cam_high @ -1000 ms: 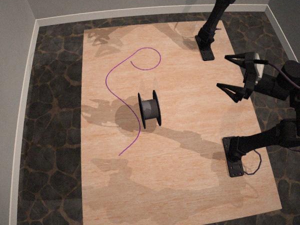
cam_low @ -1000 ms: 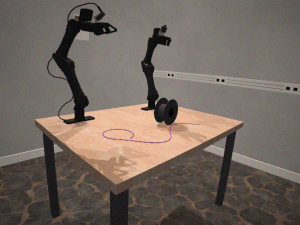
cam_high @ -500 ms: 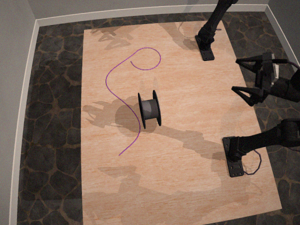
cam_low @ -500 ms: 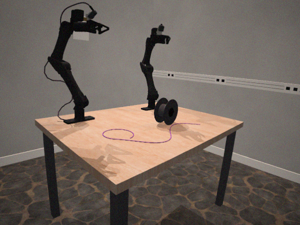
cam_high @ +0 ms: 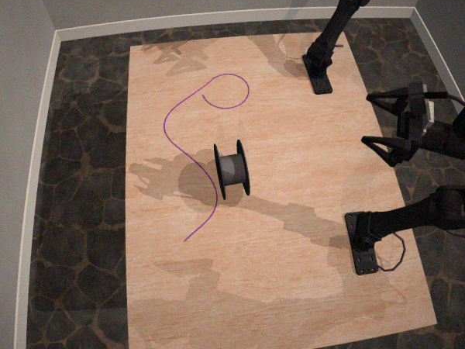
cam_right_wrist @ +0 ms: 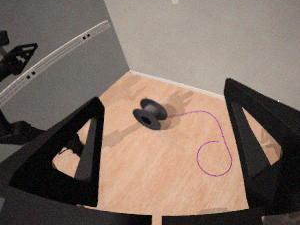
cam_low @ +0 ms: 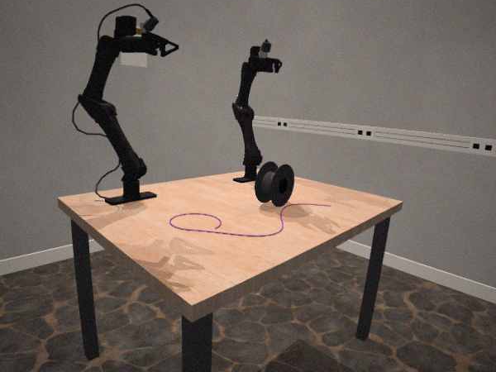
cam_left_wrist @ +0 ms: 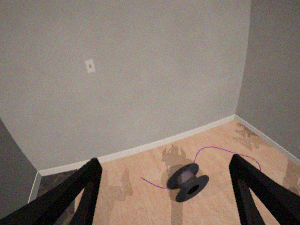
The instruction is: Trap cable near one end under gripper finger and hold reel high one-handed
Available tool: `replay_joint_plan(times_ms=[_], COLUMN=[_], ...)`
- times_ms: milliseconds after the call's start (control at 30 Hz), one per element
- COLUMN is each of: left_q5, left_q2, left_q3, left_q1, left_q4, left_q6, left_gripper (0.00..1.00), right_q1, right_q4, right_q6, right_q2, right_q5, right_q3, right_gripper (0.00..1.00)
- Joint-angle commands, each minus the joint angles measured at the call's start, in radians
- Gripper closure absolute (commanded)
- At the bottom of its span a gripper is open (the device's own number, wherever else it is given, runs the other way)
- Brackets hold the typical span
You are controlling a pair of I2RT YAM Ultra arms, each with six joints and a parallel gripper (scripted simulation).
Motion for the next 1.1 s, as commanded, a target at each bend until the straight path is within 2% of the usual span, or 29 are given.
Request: replay_joint_plan(times_ms=[0,300,500,767,833,1067], left_q5=[-0.016,-0.018,-0.015,-0.013,-0.013,-0.012], left_q2=[-0.013,-0.013,-0.013,-0.013,-0.013,-0.013], left_q3=[0.027,0.027,0.027,0.028,0.028,0.028], left_q1=[-0.010,0.017,0.071,0.181,0.181,0.324], left_q4=[-0.026,-0.026,-0.026,-0.027,-0.027,-0.027], left_q6=[0.009,0.008,0.008,0.008,0.008,0.008], left_gripper=[0.00,0.00,0.00,0.00,0.00,0.00], right_q1=[-0.009,-0.015,-0.024,-0.053,-0.053,-0.092], right_q4=[0.006,0.006,0.006,0.006,0.006,0.006], right_q6=[-0.006,-0.006,-0.006,-0.006,-0.006,-0.006], right_q2=[-0.007,-0.007,-0.007,-0.007,-0.007,-0.007], right_q5=[-0.010,-0.010,-0.010,-0.008,-0.008,-0.008], right_q3=[-0.010,-0.011,-0.011,-0.011,-0.011,-0.011], right_gripper=[0.00,0.00,0.00,0.00,0.00,0.00])
